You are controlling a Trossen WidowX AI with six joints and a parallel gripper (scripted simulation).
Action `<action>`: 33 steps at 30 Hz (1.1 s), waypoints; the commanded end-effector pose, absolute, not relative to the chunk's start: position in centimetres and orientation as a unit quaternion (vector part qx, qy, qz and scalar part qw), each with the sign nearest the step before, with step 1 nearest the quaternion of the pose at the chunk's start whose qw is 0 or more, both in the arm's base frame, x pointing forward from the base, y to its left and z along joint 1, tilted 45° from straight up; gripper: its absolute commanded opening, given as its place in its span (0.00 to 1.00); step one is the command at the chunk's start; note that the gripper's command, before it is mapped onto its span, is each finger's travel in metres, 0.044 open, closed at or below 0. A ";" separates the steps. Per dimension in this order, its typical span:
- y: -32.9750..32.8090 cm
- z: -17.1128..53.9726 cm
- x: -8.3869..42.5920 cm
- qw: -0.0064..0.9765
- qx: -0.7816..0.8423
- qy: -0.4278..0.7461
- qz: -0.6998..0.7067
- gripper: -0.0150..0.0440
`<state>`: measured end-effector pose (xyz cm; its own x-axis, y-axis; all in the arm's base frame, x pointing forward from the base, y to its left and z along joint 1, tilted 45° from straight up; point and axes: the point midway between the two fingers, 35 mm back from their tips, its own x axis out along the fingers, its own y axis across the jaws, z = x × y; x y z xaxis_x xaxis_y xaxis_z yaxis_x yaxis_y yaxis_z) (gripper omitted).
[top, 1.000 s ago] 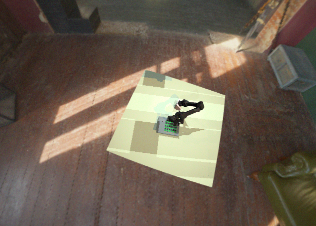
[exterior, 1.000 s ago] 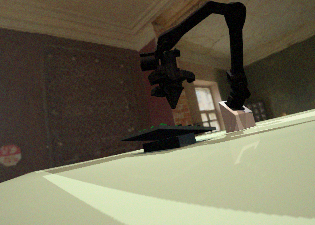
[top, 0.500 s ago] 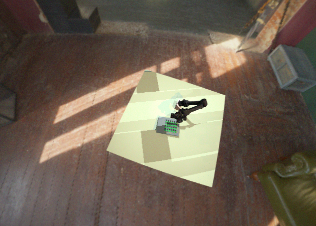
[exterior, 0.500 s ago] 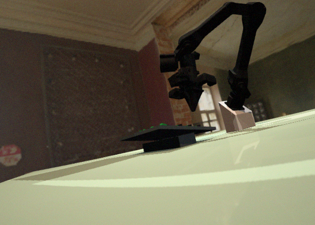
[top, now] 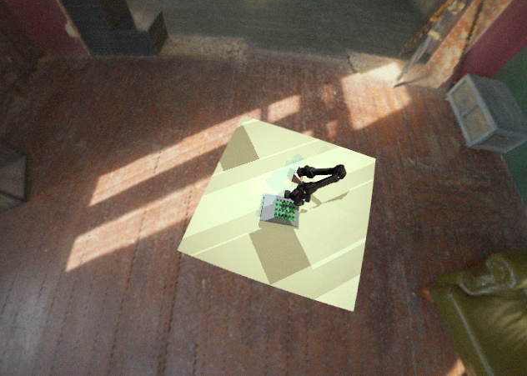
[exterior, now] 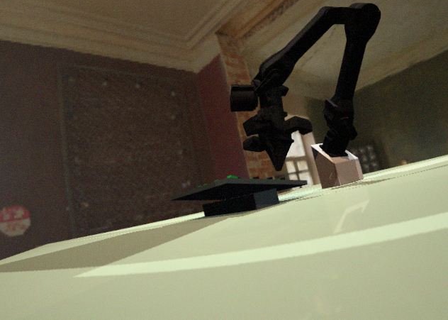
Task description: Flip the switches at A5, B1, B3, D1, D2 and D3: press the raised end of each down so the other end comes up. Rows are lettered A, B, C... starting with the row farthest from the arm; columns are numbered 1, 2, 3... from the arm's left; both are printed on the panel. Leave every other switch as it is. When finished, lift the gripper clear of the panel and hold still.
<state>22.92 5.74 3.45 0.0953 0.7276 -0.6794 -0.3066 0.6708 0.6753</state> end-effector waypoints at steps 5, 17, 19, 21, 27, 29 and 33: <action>6.7 2.5 22.7 0.713 0.191 0.570 0.360 0.25; 6.9 2.4 22.7 0.713 0.191 0.570 0.360 0.25; 6.9 2.4 22.7 0.713 0.191 0.570 0.360 0.25; 6.9 2.4 22.7 0.713 0.191 0.570 0.360 0.25; 6.9 2.4 22.7 0.713 0.191 0.570 0.360 0.25; 6.9 2.4 22.7 0.713 0.191 0.570 0.360 0.25; 6.9 2.4 22.7 0.713 0.191 0.570 0.360 0.25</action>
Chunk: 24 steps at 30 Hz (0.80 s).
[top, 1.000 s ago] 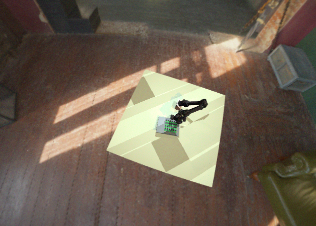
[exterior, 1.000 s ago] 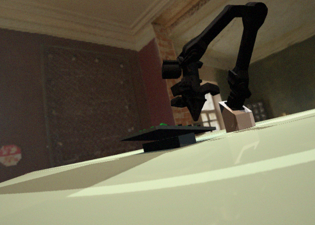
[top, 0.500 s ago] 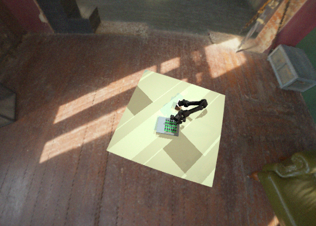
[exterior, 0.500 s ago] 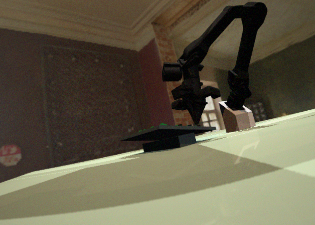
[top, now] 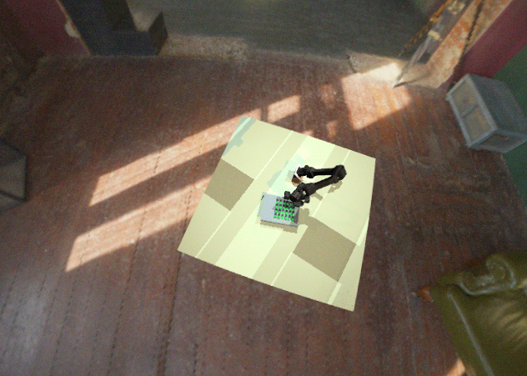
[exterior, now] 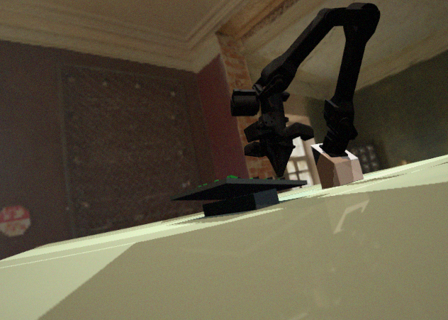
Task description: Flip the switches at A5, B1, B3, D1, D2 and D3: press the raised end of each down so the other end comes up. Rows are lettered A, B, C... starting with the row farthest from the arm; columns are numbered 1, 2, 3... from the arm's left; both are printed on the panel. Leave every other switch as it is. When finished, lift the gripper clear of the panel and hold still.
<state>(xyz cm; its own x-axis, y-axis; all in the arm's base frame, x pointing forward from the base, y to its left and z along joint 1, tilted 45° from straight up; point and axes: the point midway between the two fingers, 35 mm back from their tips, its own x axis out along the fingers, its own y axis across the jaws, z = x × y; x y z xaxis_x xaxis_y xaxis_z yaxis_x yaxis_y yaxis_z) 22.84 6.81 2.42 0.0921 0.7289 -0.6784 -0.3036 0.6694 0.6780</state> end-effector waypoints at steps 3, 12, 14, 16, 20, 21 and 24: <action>6.9 2.4 22.7 0.713 0.191 0.570 0.360 0.25; 6.9 2.3 22.8 0.713 0.191 0.570 0.360 0.25; 7.0 2.3 22.8 0.713 0.191 0.570 0.360 0.25; 7.0 2.3 22.8 0.713 0.191 0.570 0.360 0.25; 7.0 2.2 22.8 0.713 0.191 0.570 0.360 0.25; 7.0 2.2 22.8 0.713 0.191 0.570 0.360 0.25; 7.1 2.2 22.8 0.713 0.191 0.570 0.360 0.25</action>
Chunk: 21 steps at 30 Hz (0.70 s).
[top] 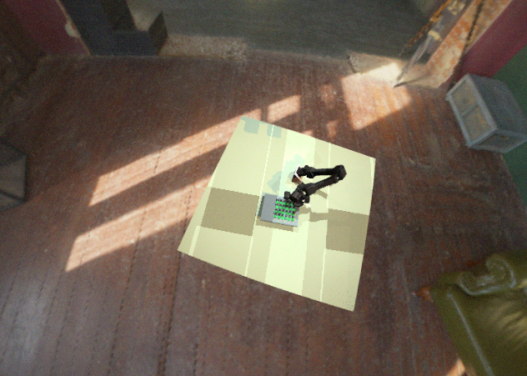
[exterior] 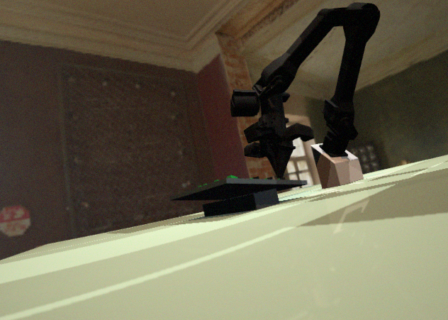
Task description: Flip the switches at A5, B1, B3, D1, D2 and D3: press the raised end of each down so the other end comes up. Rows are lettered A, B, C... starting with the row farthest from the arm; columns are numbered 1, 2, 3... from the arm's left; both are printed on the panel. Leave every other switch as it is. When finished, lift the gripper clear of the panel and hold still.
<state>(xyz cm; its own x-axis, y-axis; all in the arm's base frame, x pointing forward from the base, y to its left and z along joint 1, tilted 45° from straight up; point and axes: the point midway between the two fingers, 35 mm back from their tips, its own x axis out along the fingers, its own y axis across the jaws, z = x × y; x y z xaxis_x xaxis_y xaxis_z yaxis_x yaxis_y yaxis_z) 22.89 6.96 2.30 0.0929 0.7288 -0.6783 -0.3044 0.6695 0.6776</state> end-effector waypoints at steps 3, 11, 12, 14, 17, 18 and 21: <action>7.1 2.2 22.8 0.713 0.191 0.570 0.360 0.25; 7.2 2.1 22.8 0.713 0.191 0.570 0.360 0.25; 7.2 2.1 22.8 0.713 0.191 0.570 0.360 0.25; 7.2 2.1 22.8 0.713 0.191 0.570 0.360 0.25; 7.2 2.0 22.8 0.713 0.191 0.570 0.360 0.25; 7.2 2.0 22.8 0.713 0.191 0.570 0.360 0.25; 7.3 2.0 22.8 0.713 0.191 0.570 0.360 0.25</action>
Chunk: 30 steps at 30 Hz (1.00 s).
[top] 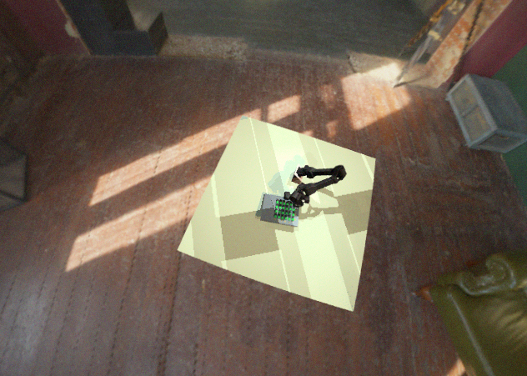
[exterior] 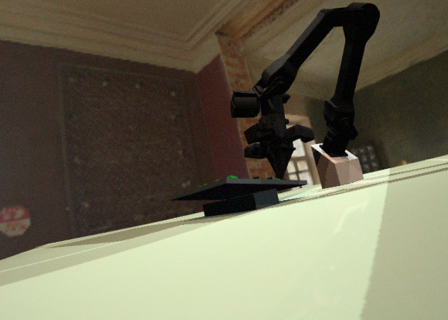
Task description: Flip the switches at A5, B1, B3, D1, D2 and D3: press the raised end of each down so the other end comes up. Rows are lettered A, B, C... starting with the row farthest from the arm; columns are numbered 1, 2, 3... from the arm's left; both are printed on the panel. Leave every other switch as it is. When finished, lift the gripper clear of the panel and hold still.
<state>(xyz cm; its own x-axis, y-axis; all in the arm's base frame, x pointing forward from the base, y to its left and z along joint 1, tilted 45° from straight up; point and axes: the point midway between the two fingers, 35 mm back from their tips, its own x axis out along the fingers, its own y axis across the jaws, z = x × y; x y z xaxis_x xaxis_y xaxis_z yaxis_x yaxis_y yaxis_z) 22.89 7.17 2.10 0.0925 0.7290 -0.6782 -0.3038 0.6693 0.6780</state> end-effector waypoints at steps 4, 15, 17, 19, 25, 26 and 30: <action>7.3 2.0 22.8 0.713 0.191 0.570 0.360 0.25; 3.1 5.7 22.6 0.707 0.184 0.579 0.361 0.25; 2.5 6.4 22.5 0.706 0.185 0.580 0.362 0.25; 2.5 6.4 22.5 0.706 0.185 0.580 0.362 0.25; 1.8 5.8 23.7 0.706 0.185 0.580 0.362 0.25; 1.4 5.4 24.4 0.706 0.185 0.580 0.362 0.25; 1.1 5.1 25.0 0.706 0.185 0.580 0.362 0.25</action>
<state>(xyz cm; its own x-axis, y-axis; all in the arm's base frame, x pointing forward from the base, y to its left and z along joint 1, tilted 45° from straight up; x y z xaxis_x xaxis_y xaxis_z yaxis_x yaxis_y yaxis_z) 24.28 1.59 5.45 0.0675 0.7273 -0.6830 -0.2907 0.6692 0.6839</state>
